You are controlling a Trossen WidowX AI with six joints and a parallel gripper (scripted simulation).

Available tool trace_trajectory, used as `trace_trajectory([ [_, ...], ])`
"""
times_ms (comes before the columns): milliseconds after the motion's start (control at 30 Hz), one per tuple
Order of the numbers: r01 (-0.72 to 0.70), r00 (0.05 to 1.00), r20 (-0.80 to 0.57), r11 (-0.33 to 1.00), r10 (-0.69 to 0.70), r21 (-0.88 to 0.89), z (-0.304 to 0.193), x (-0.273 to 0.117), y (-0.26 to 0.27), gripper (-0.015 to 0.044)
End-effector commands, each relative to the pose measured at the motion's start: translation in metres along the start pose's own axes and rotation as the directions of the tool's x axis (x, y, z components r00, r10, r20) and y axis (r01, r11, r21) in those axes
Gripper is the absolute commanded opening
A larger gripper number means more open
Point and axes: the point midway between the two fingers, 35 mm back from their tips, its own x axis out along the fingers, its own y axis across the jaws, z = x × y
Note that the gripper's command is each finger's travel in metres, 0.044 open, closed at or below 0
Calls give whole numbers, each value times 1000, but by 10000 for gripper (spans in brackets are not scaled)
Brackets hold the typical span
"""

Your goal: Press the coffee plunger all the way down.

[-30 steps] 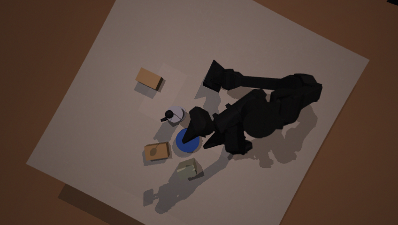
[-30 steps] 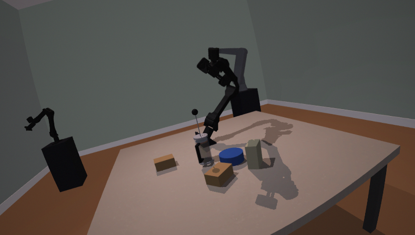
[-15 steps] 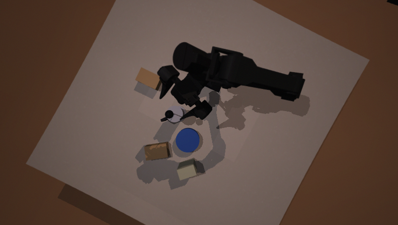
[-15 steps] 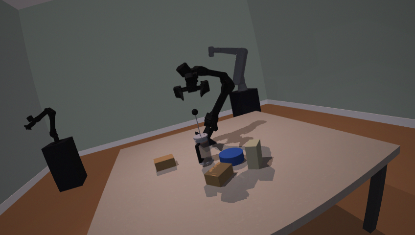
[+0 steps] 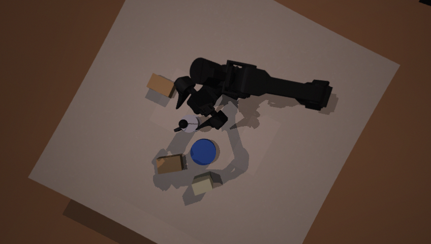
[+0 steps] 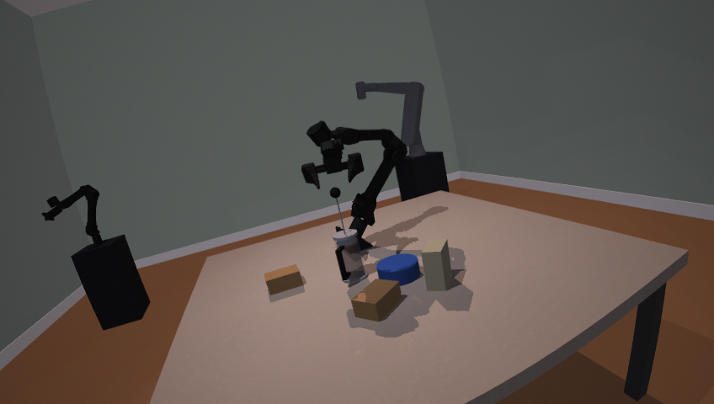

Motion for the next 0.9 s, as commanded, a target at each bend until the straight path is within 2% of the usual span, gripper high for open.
trace_trajectory([
  [0, 3, 1000, -1, 1000, -3, -1, -1, 6, 1, 440],
  [633, 1, 1000, 2, 1000, -1, -1, -1, 33, 2, 440],
  [867, 1, 1000, 2, 1000, -1, -1, -1, 33, 2, 256],
])
